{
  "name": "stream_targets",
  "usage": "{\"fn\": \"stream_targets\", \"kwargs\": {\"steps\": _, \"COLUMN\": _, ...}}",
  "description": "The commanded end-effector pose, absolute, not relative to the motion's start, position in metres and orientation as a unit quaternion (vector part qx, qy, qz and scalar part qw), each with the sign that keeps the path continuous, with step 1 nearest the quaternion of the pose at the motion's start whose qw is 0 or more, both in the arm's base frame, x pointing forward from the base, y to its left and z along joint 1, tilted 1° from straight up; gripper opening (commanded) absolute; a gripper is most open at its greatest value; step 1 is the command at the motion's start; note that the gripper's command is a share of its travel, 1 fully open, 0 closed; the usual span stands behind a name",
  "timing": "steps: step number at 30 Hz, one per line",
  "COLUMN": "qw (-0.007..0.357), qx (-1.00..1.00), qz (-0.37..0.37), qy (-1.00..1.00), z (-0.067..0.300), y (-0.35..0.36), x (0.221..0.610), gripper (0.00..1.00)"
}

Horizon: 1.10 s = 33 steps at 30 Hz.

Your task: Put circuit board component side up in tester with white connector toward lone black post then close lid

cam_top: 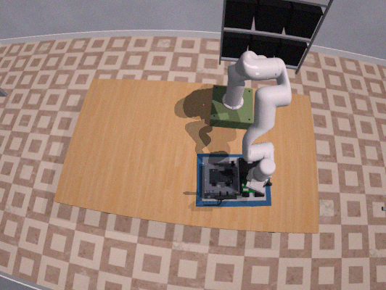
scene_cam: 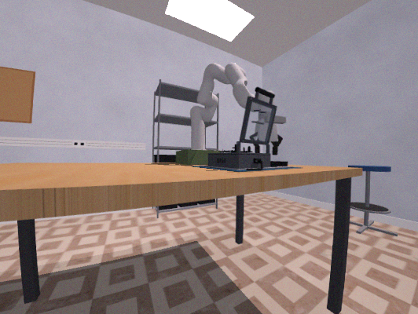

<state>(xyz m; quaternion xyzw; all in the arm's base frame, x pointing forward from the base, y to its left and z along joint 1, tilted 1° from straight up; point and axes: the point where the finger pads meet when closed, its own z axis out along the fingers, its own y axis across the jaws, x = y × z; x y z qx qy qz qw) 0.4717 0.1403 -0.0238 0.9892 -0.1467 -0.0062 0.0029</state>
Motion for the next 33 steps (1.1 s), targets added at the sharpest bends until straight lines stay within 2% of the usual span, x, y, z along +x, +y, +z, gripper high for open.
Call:
{"fn": "stream_targets", "kwargs": {"steps": 1, "qw": 0.002, "qx": 0.989, "qz": -0.005, "qy": -0.147, "z": -0.0226, "y": 0.1417, "x": 0.4787, "gripper": 1.00}}
{"fn": "stream_targets", "kwargs": {"steps": 25, "qw": 0.002, "qx": 0.995, "qz": -0.005, "qy": -0.100, "z": -0.0226, "y": 0.1420, "x": 0.4809, "gripper": 1.00}}
{"fn": "stream_targets", "kwargs": {"steps": 33, "qw": 0.001, "qx": 1.000, "qz": -0.005, "qy": 0.013, "z": -0.0226, "y": 0.1420, "x": 0.4809, "gripper": 1.00}}
